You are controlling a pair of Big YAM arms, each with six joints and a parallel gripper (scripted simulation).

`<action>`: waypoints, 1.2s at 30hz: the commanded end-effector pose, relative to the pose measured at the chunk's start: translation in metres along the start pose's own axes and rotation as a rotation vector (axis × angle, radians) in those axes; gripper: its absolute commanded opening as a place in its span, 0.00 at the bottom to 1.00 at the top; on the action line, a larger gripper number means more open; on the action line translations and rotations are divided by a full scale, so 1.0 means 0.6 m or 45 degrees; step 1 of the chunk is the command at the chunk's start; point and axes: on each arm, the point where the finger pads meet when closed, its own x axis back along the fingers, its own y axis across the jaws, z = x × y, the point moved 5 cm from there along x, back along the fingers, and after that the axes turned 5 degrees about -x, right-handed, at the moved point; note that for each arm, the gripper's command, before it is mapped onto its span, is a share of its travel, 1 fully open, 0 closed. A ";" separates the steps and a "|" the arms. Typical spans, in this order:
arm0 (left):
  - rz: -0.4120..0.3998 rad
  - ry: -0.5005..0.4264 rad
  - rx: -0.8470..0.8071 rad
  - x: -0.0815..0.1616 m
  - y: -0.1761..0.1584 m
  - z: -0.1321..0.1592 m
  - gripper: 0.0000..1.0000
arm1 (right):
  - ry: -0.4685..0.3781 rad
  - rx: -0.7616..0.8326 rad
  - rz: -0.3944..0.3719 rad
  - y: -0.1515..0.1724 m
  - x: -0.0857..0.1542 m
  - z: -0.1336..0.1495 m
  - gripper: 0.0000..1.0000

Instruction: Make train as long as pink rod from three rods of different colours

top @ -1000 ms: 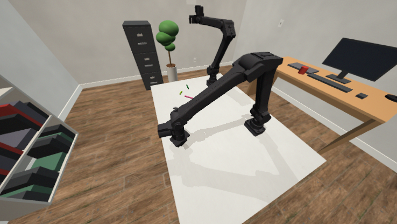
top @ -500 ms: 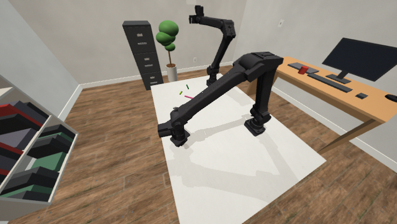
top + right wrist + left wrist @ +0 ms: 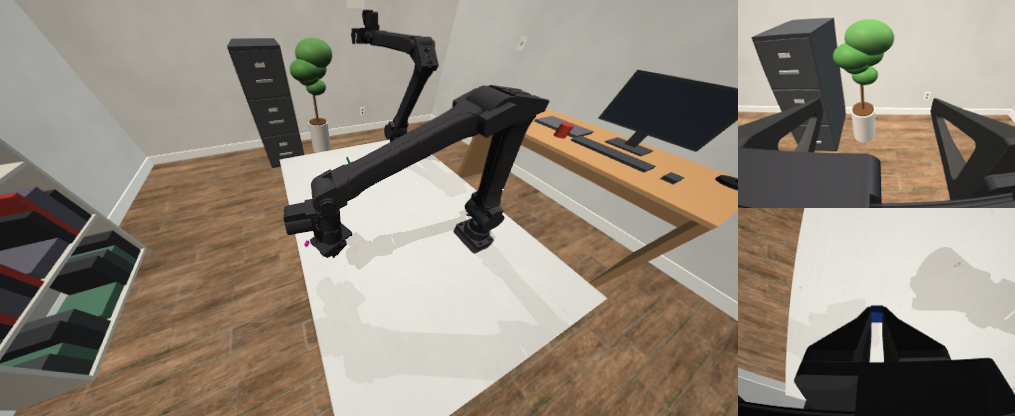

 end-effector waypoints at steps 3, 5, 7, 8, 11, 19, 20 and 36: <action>0.051 0.023 -0.020 -0.001 -0.005 0.001 0.04 | -0.045 -0.012 0.001 -0.004 0.012 -0.018 1.00; 0.051 0.023 -0.020 -0.001 -0.005 0.001 0.04 | -0.045 -0.012 0.001 -0.004 0.012 -0.018 1.00; 0.014 0.006 -0.020 0.014 0.011 -0.006 0.04 | -0.045 -0.012 0.001 -0.004 0.012 -0.018 1.00; -0.010 -0.006 -0.020 0.021 0.018 -0.010 0.04 | -0.045 -0.012 0.001 -0.004 0.012 -0.018 1.00; -0.044 -0.022 -0.020 0.050 0.017 -0.009 0.04 | -0.045 -0.012 0.001 -0.004 0.012 -0.018 1.00; -0.020 -0.014 -0.052 0.037 -0.034 -0.049 0.04 | -0.045 -0.012 0.001 -0.004 0.012 -0.018 1.00; -0.020 -0.015 -0.075 0.038 -0.050 -0.068 0.04 | -0.045 -0.012 0.001 -0.004 0.012 -0.018 1.00; -0.010 -0.029 -0.499 0.045 -0.409 -0.301 0.04 | -0.045 -0.012 0.001 -0.004 0.012 -0.018 1.00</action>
